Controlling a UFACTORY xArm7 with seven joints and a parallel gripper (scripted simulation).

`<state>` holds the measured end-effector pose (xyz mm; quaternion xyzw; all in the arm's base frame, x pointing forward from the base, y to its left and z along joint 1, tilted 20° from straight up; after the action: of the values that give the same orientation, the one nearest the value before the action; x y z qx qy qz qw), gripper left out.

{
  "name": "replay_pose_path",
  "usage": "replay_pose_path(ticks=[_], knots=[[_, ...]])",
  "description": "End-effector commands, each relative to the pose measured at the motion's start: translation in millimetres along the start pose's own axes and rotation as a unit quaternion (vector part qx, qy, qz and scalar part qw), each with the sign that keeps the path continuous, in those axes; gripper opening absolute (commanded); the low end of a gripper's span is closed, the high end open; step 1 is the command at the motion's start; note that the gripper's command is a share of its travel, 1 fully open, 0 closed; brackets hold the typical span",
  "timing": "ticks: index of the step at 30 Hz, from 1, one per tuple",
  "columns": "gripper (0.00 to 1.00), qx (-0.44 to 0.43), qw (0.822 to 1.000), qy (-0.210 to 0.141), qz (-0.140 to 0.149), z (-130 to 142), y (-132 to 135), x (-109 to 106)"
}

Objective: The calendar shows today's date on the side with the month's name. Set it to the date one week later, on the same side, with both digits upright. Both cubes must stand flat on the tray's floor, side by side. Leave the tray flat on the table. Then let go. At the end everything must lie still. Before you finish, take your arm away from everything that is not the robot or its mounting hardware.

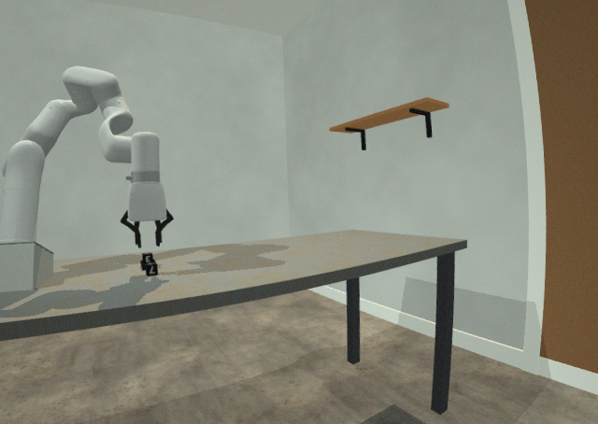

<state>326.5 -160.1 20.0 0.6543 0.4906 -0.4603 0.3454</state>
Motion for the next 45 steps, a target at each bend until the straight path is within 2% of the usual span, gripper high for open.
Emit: replay_pose_path(ticks=[1, 21, 45], knots=[[0.47, 0.0, 1.0, 0.0, 0.002, 1, 1, 5], [0.47, 0.0, 1.0, 0.0, 0.002, 1, 2, 33], [0.47, 0.0, 1.0, 0.0, 0.002, 1, 2, 40]])
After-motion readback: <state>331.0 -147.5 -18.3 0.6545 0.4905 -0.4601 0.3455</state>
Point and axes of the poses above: the point where the finger pads meet when closed, its own x axis out along the fingers, its own y axis across the jaws, z = x × y, the point moved 3 cm from there along -x, back along the fingers, and after that the axes turned 6 degrees about x, right-handed, at the moved point
